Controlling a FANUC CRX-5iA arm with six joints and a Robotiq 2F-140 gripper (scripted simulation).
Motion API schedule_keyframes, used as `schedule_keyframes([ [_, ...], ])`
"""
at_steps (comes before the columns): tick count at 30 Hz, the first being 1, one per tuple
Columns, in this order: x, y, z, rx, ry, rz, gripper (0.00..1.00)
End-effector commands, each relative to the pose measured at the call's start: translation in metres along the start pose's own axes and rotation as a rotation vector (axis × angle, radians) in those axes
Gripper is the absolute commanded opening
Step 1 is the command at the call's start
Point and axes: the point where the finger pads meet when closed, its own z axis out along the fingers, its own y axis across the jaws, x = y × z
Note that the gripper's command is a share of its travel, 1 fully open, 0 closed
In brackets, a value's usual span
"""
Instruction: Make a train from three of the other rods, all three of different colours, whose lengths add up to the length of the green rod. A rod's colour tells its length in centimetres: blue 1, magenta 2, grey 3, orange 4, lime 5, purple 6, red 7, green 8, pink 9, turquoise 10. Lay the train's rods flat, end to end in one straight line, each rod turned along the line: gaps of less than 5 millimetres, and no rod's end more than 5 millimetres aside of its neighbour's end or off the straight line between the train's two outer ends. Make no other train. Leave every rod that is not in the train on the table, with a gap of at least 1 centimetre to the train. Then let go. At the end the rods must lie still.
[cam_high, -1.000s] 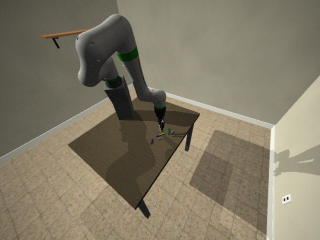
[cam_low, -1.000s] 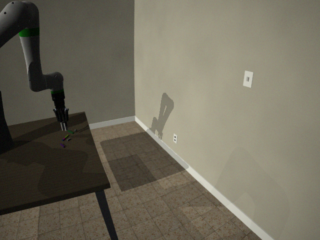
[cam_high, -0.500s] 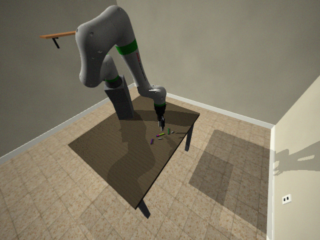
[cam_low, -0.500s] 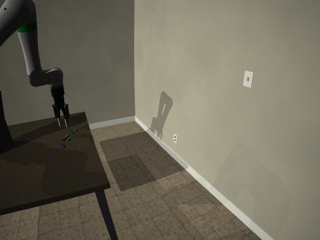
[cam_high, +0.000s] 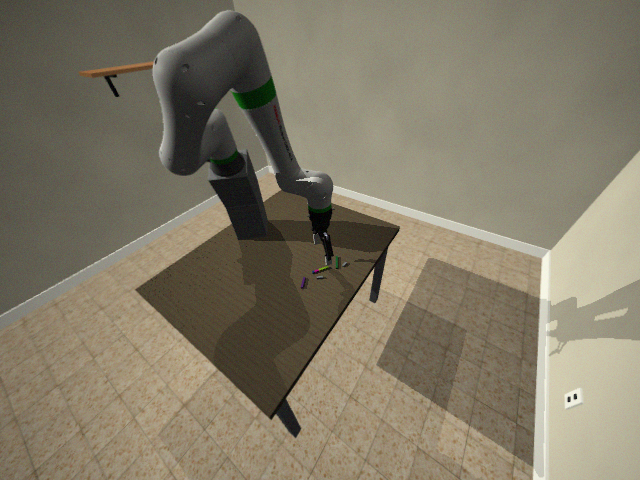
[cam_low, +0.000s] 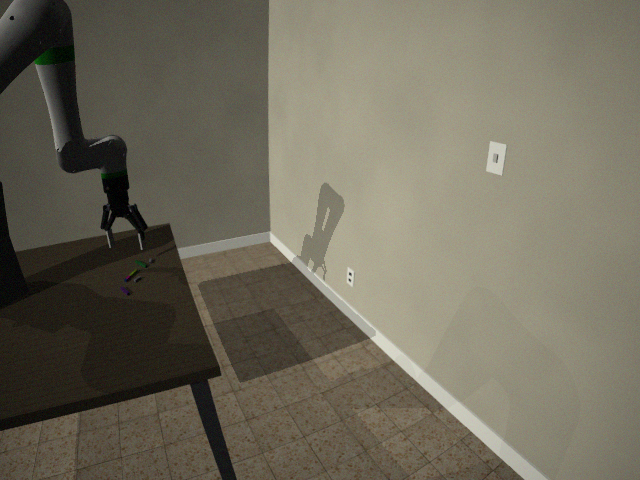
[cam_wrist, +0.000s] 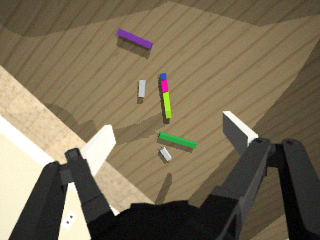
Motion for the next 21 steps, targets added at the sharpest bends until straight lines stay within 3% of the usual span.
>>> schedule_keyframes([
  [1, 0.000, 0.000, 0.000, 0.000, 0.000, 0.000, 1.00],
  [9, 0.000, 0.000, -0.006, 0.000, 0.000, 0.000, 1.00],
  [21, 0.000, 0.000, -0.045, 0.000, 0.000, 0.000, 1.00],
])
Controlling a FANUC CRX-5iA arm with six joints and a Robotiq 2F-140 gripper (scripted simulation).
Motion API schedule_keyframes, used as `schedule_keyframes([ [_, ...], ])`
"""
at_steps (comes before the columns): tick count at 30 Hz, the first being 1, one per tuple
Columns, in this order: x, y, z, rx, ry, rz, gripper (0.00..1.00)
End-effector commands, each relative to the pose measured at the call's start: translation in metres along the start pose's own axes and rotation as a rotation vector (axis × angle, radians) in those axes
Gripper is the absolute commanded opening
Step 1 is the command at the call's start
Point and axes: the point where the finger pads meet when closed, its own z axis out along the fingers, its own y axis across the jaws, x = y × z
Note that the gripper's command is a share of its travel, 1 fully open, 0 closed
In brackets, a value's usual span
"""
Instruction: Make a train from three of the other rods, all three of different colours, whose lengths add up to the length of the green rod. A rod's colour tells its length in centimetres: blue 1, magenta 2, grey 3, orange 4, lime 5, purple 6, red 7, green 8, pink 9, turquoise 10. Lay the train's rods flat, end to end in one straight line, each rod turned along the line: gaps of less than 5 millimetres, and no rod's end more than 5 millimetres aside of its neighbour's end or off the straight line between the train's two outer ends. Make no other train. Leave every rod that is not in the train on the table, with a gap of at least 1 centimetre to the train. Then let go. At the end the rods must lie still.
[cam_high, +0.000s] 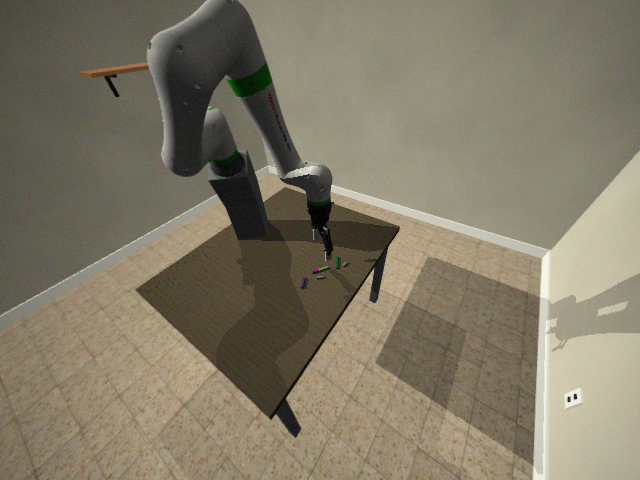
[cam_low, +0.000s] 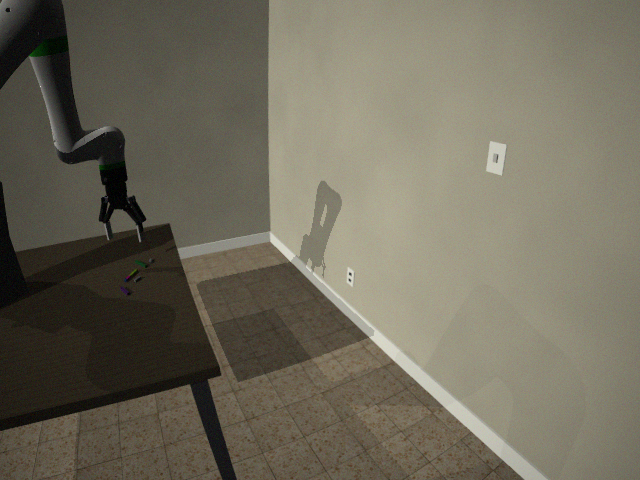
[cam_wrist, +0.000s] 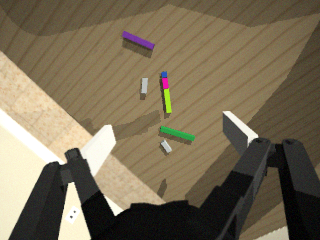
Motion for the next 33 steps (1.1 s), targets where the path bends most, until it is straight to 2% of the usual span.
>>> schedule_keyframes([
  [1, 0.000, -0.001, -0.019, -0.007, 0.006, -0.001, 1.00],
  [10, 0.000, -0.001, -0.045, -0.007, 0.006, -0.001, 1.00],
  [33, 0.000, -0.001, -0.046, -0.007, 0.005, -0.001, 1.00],
])
